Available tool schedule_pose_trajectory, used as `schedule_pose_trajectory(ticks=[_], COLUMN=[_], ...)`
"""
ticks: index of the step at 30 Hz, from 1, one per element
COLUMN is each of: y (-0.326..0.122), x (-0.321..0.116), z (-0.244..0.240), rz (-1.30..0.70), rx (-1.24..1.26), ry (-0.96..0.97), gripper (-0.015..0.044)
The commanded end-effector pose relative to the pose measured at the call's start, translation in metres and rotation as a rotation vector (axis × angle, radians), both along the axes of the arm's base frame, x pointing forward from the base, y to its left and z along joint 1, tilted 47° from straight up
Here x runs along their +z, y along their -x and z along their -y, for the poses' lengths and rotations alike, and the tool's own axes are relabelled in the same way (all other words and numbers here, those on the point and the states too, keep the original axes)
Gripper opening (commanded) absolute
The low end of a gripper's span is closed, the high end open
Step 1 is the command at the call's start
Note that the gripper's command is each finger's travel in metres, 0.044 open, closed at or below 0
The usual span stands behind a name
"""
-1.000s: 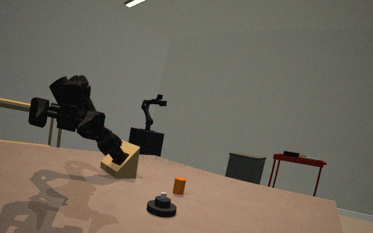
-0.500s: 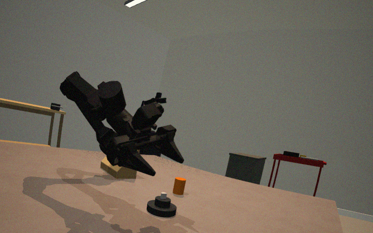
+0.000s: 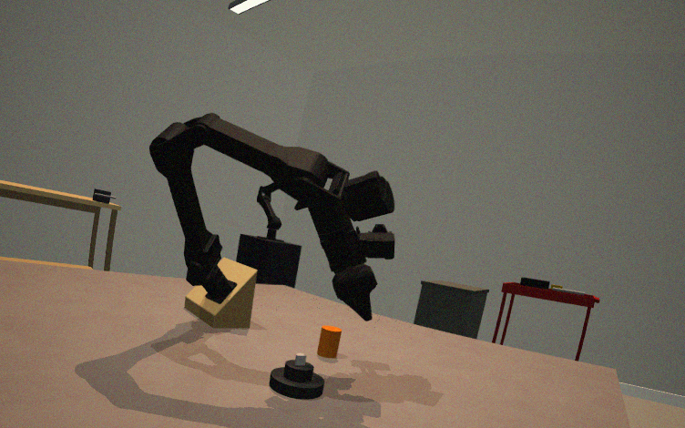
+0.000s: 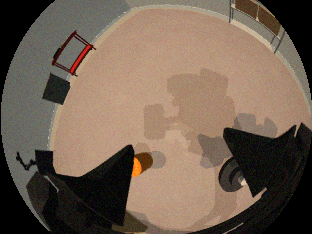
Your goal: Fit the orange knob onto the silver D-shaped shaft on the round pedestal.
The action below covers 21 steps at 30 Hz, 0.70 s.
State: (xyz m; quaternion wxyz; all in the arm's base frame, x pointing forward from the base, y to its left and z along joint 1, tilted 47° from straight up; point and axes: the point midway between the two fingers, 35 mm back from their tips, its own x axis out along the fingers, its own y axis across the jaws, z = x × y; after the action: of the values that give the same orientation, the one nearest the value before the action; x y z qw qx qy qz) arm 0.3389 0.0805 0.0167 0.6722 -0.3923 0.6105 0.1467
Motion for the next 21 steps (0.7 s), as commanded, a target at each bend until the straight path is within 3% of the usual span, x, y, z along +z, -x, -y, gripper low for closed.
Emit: schedule_pose_trajectory(ticks=[1,7,21], y=[0.037,0.091,0.09], x=[-0.024,-0.04,-0.066], z=[-0.024,-0.047,-0.024], rz=[-0.204,-0.478,-0.485], rx=[0.097,0.3,0.306], ry=[0.175,0.537,0.55], gripper=[0.044,0.044,0.044])
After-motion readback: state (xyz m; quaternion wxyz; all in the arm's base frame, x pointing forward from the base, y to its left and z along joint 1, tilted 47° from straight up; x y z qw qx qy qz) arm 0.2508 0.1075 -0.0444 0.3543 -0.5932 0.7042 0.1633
